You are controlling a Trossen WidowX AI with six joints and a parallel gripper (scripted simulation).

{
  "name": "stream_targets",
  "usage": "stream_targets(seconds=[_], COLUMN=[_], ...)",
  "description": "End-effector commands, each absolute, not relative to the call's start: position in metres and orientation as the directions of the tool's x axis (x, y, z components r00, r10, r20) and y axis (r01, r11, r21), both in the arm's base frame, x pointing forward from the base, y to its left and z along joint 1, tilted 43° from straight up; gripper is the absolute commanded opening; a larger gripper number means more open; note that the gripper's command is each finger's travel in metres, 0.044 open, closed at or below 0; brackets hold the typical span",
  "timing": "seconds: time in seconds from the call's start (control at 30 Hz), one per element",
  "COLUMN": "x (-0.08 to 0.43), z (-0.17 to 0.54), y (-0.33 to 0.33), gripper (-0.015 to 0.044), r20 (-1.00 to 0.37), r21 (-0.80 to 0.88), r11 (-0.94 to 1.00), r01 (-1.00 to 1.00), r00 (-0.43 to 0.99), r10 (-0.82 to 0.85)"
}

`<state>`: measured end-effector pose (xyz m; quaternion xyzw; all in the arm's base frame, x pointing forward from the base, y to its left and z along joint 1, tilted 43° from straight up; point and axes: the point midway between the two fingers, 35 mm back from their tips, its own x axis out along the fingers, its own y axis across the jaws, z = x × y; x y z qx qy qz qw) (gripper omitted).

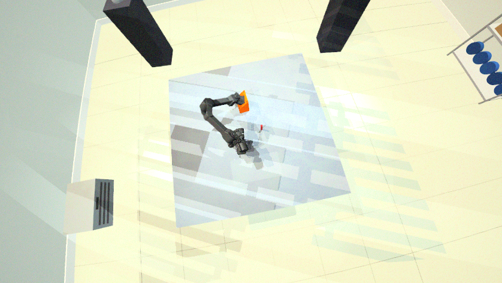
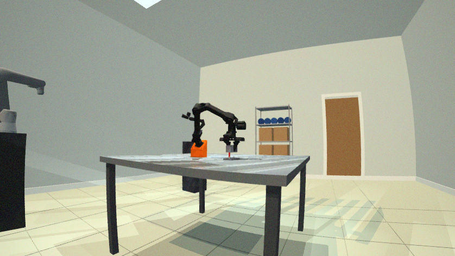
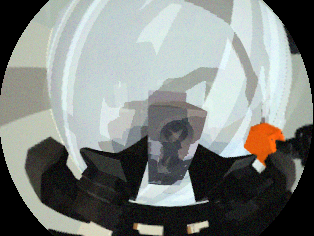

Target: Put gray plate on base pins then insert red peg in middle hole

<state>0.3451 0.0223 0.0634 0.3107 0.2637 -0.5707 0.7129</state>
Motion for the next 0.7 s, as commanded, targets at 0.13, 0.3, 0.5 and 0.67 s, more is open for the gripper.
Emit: stream_targets(seconds=[0.13, 0.3, 0.5, 0.67], x=[0.348, 0.349, 0.351, 0.353], z=[0.058, 0.053, 0.048, 0.042], y=[0.016, 0.012, 0.008, 0.002], gripper=[0.0, 0.0, 0.0, 0.0], r20=[-0.728, -0.728, -0.728, -0.728], r21=[0.142, 0.142, 0.142, 0.142], r11=[0.161, 0.161, 0.161, 0.161], r01=[0.977, 0.977, 0.977, 0.977], r00=[0.213, 0.213, 0.213, 0.213], r10=[-0.651, -0.652, -0.652, -0.652])
